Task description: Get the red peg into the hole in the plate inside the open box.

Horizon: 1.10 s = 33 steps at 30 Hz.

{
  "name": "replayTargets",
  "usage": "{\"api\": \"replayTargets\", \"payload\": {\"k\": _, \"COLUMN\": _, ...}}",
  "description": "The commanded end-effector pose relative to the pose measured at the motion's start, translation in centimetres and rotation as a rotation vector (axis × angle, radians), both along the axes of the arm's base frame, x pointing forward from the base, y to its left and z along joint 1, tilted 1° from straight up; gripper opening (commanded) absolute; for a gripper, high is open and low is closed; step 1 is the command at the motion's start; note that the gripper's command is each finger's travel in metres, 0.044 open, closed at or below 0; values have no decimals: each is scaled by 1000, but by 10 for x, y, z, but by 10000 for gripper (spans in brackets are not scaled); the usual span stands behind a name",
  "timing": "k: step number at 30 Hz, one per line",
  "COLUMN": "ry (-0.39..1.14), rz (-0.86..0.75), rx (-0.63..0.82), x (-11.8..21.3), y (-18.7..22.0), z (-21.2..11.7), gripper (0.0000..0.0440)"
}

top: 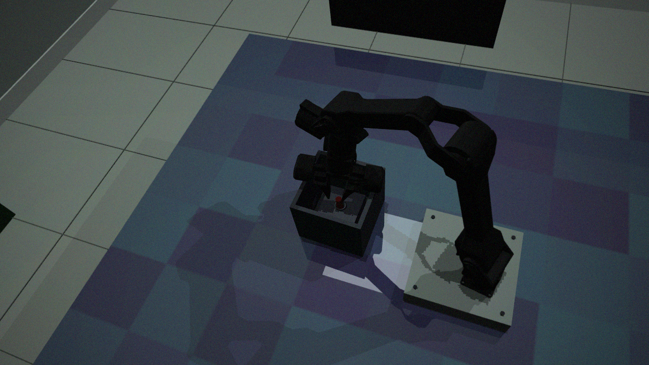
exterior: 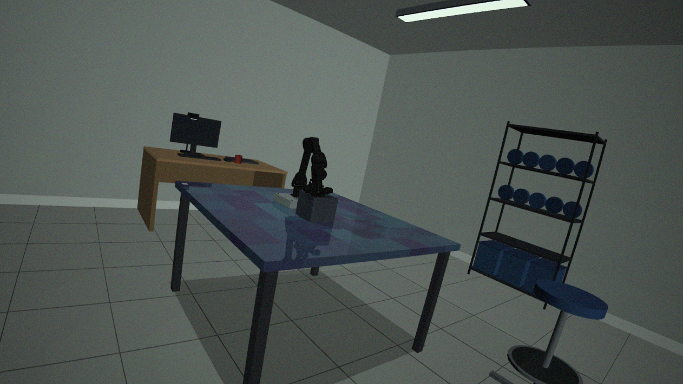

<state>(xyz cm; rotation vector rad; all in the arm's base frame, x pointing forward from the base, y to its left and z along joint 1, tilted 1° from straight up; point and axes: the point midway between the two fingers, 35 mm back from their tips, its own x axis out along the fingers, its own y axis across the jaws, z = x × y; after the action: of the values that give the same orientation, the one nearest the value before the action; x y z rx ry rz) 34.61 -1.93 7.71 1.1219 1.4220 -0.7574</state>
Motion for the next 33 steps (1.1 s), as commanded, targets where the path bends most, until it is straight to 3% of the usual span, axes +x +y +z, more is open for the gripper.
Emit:
{"api": "replayTargets", "payload": {"k": 1, "ry": -11, "rz": -4, "rx": 42, "x": 6, "y": 0, "z": 9, "gripper": 152}}
{"api": "replayTargets", "payload": {"k": 25, "ry": -148, "rz": -27, "rx": 248, "x": 31, "y": -7, "z": 72, "gripper": 257}}
{"api": "replayTargets", "payload": {"k": 33, "ry": -201, "rz": 3, "rx": 253, "x": 40, "y": -17, "z": 84, "gripper": 232}}
